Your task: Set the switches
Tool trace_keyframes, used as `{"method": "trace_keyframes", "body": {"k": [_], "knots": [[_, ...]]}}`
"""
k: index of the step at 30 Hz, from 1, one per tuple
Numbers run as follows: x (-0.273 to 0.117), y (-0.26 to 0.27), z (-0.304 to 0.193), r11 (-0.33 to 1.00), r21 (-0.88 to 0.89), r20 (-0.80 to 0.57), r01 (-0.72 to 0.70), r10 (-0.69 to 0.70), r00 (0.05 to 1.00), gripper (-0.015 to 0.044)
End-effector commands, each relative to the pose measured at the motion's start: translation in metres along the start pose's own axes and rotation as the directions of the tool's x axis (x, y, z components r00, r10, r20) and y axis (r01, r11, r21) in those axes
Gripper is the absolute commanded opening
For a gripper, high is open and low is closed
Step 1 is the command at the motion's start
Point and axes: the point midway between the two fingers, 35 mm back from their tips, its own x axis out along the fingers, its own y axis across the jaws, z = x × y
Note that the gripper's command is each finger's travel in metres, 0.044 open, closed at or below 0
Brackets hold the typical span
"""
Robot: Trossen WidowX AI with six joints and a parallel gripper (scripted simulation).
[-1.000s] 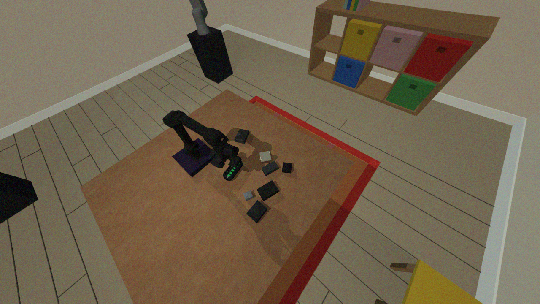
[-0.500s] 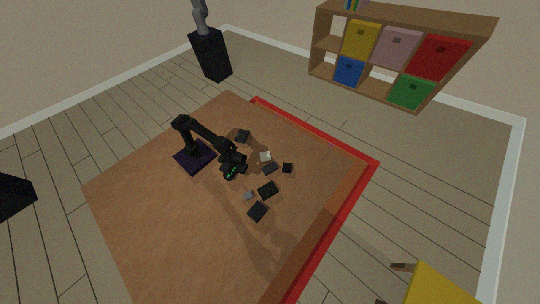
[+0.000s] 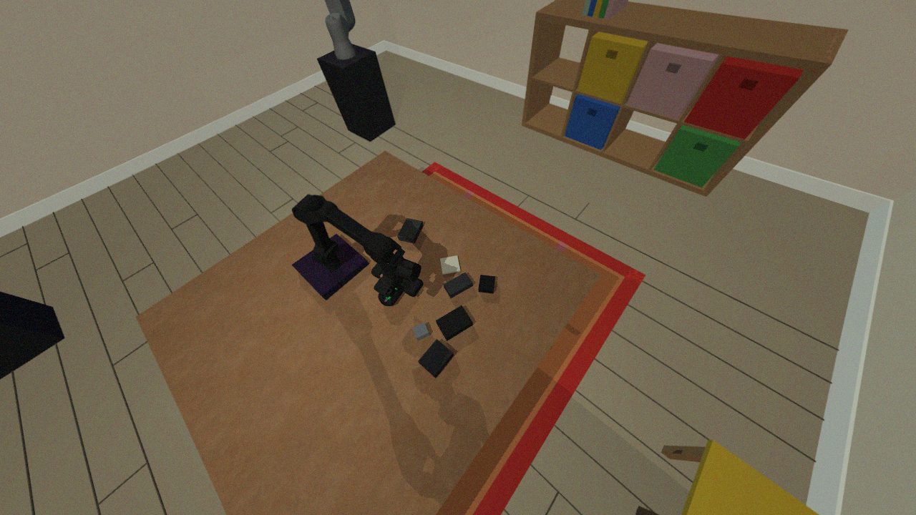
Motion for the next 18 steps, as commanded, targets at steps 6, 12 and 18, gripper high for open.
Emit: {"method": "trace_keyframes", "body": {"k": [6,12,18], "knots": [[0.000,0.000,0.000,1.000,0.000,0.000,0.000,0.000,1.000,0.0000],[0.000,0.000,0.000,1.000,0.000,0.000,0.000,0.000,1.000,0.0000],[-0.042,0.001,0.000,1.000,0.000,0.000,0.000,0.000,1.000,0.0131]]}}
